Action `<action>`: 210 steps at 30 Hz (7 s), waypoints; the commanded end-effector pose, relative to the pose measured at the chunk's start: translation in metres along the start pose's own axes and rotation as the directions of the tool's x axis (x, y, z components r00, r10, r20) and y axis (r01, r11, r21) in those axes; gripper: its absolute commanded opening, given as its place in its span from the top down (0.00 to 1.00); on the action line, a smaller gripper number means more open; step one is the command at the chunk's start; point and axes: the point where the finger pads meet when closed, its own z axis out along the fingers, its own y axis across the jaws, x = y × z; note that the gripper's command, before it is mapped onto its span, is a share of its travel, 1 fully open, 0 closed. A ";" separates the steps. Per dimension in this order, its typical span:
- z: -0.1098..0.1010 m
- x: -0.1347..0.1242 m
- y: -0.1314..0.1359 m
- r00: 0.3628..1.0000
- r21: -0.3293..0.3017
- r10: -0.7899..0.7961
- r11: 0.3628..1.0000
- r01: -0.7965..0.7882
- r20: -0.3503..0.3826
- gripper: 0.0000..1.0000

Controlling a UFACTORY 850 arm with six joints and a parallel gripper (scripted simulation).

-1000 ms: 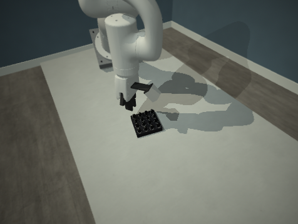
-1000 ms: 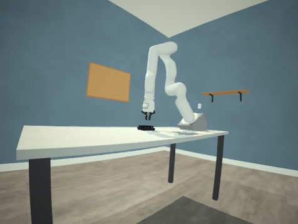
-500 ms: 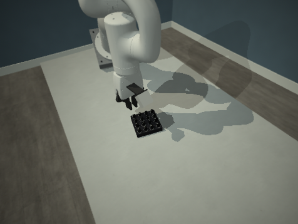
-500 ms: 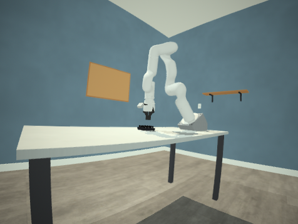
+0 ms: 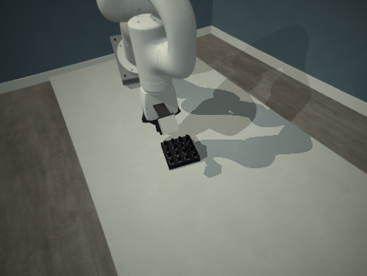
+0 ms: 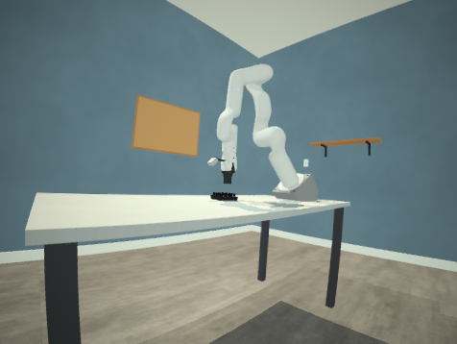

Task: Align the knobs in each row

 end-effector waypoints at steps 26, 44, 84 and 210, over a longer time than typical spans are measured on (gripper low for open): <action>0.000 0.001 0.000 1.000 -0.005 0.008 1.000 -0.008 0.004 0.81; 0.001 0.001 0.000 1.000 -0.005 0.008 1.000 -0.008 0.004 0.81; 0.018 0.000 0.001 1.000 -0.004 0.008 1.000 -0.008 0.004 0.81; 0.046 0.000 0.001 1.000 -0.004 0.008 1.000 -0.008 0.004 0.81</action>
